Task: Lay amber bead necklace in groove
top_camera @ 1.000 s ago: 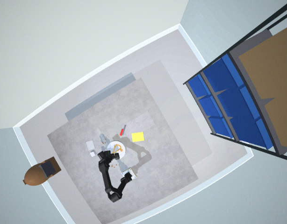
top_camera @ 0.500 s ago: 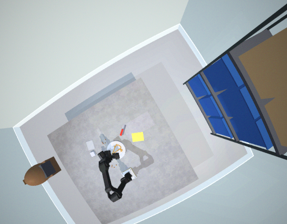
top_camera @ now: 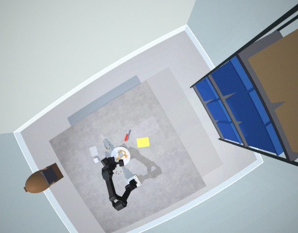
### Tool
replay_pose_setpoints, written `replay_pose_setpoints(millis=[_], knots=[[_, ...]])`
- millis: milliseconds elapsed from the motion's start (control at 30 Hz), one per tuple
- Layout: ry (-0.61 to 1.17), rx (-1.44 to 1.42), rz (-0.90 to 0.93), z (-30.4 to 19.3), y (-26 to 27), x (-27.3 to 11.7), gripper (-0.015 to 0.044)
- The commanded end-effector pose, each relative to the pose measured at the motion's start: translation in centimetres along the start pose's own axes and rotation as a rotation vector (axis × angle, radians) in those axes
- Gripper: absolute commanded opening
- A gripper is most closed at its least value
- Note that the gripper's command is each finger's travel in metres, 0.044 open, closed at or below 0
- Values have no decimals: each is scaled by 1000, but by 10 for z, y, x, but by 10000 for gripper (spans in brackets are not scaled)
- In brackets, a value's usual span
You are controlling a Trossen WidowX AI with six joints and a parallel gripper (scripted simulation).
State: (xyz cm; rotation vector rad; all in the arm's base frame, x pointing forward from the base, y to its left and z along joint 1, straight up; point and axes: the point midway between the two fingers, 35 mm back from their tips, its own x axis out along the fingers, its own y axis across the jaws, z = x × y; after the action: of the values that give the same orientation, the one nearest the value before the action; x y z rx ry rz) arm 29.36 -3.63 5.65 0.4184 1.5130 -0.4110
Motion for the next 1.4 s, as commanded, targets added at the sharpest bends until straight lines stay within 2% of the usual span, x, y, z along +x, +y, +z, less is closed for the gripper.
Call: replay_pose_setpoints(millis=[0, 467, 567, 867, 1000, 1367], knots=[[-5, 2, 0, -1, 0, -6, 440], [-8, 3, 0, -1, 0, -8, 440], [-10, -113, 0, 10, -6, -10, 361], [-15, -819, -11, 66, -49, -20, 125], [-11, -1086, -14, 83, -68, -23, 120], [-10, -1099, -14, 84, -69, -23, 120]])
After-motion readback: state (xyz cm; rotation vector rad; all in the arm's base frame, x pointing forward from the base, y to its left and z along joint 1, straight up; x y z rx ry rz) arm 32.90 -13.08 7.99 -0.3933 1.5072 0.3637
